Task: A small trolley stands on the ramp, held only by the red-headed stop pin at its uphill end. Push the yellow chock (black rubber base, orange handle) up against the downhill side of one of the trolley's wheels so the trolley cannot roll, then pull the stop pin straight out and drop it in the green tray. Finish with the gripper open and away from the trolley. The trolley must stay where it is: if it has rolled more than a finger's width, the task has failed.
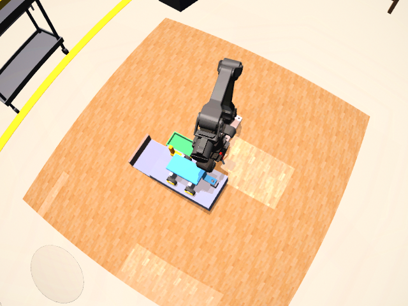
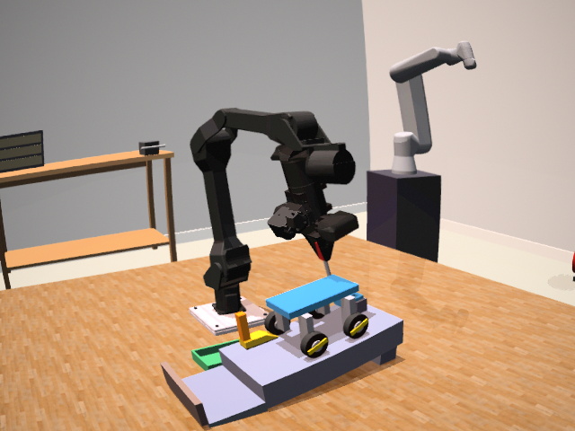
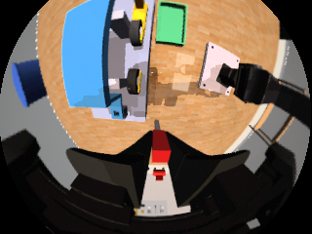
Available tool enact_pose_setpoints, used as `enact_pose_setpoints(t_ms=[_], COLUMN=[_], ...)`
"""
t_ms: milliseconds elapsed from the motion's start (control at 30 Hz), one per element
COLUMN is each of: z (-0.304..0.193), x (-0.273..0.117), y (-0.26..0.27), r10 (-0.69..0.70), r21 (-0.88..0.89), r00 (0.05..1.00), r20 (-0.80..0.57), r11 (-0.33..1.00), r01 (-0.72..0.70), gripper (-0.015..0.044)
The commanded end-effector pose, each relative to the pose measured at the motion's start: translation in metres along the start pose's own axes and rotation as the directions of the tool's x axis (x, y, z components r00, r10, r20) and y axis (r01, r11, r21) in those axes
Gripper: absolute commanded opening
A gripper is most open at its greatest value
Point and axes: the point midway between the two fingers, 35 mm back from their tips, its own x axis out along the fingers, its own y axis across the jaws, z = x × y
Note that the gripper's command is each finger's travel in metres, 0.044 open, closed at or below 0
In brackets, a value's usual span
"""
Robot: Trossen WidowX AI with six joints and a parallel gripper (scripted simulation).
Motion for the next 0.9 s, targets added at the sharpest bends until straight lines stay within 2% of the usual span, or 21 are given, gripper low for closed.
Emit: enact_pose_setpoints(t_ms=[0,867], z=[0.012,0.111], x=[-0.002,-0.017], y=[-0.001,0.001], r10=[-0.001,-0.001], r21=[-0.006,-0.006], r00=[1.000,1.000], r20=[-0.005,0.003], r11=[1.000,1.000], r01=[0.001,0.001], gripper=[0.0000,0.0000])
